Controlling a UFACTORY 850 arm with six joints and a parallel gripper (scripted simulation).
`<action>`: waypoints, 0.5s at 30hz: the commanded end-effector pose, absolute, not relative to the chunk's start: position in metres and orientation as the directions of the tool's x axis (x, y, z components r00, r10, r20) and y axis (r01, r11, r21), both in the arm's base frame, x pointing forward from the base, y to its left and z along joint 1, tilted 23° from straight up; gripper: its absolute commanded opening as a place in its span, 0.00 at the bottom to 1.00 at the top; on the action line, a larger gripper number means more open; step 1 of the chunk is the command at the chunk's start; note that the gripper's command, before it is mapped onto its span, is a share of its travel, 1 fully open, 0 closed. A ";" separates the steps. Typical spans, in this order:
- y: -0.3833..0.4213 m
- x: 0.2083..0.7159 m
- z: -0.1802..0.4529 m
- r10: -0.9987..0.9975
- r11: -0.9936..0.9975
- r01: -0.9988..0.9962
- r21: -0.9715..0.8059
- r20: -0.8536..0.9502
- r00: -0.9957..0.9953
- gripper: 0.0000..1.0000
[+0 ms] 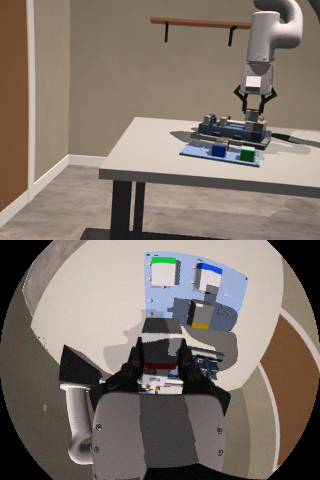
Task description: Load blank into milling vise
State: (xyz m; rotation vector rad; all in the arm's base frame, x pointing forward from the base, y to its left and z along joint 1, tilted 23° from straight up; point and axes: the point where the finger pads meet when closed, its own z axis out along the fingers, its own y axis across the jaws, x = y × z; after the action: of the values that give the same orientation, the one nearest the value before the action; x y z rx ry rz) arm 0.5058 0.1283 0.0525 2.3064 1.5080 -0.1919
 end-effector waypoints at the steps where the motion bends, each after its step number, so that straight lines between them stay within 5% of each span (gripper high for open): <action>1: 0.134 0.505 0.066 0.854 -0.354 0.905 0.236 -0.314 0.416 0.00; 15: 0.136 0.505 0.070 0.854 -0.354 0.905 0.236 -0.314 0.416 0.00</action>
State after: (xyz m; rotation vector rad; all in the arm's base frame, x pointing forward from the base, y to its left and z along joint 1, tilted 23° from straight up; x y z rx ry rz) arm 0.5042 0.1341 0.0674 2.3067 1.5082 -0.1942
